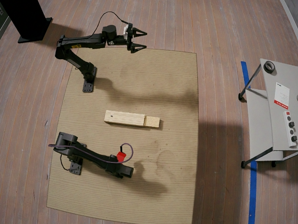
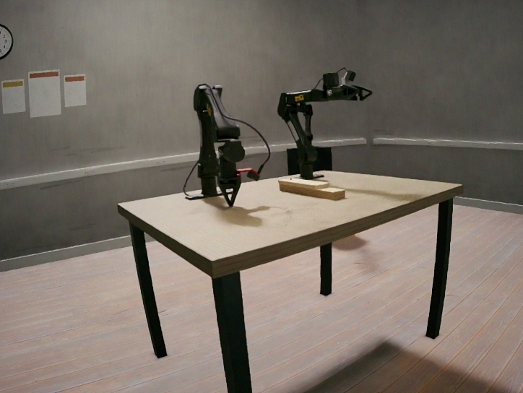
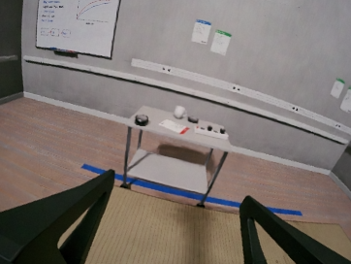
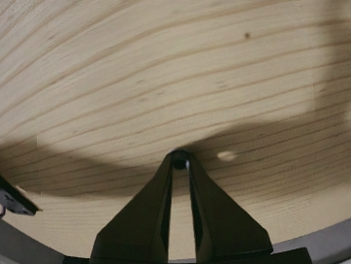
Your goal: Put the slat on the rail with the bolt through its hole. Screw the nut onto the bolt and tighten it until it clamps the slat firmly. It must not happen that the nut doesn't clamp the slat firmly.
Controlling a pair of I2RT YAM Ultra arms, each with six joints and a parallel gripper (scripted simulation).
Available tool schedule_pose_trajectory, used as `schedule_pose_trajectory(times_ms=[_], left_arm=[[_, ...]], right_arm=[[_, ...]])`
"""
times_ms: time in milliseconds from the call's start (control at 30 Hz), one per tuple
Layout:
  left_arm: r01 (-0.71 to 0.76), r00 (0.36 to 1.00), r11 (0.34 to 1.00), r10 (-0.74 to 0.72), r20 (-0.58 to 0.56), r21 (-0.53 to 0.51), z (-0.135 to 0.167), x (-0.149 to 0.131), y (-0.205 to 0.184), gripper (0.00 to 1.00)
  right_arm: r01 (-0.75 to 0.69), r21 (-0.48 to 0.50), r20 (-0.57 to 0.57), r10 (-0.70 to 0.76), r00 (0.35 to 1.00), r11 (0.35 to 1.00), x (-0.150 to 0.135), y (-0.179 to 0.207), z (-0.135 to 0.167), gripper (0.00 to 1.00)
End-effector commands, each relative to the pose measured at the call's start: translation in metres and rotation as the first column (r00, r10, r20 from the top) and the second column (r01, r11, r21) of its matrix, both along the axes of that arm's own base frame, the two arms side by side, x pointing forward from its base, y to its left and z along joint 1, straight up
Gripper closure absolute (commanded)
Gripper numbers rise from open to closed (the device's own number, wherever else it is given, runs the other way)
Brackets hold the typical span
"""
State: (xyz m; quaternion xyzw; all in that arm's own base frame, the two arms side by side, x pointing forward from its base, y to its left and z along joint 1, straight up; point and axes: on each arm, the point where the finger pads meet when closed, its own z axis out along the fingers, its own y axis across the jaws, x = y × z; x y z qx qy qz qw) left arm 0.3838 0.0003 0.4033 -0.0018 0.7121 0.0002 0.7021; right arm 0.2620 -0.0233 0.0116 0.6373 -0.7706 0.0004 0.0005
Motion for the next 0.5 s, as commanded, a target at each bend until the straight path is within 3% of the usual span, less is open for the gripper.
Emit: schedule_pose_trajectory(times_ms=[0, 467], left_arm=[[0.003, 1.0, 1.0, -0.003, 0.027, 0.002, 0.009, -0.003, 0.001, 0.0], [0.003, 1.0, 1.0, -0.003, 0.027, 0.002, 0.009, -0.003, 0.001, 0.0]], right_arm=[[0.0, -0.001, 0.01, 0.0, 1.0, 1.0, 0.003, 0.0, 0.006, 0.88], [0.0, 0.0, 0.01, 0.0, 1.0, 1.0, 0.004, 0.0, 0.022, 0.88]])
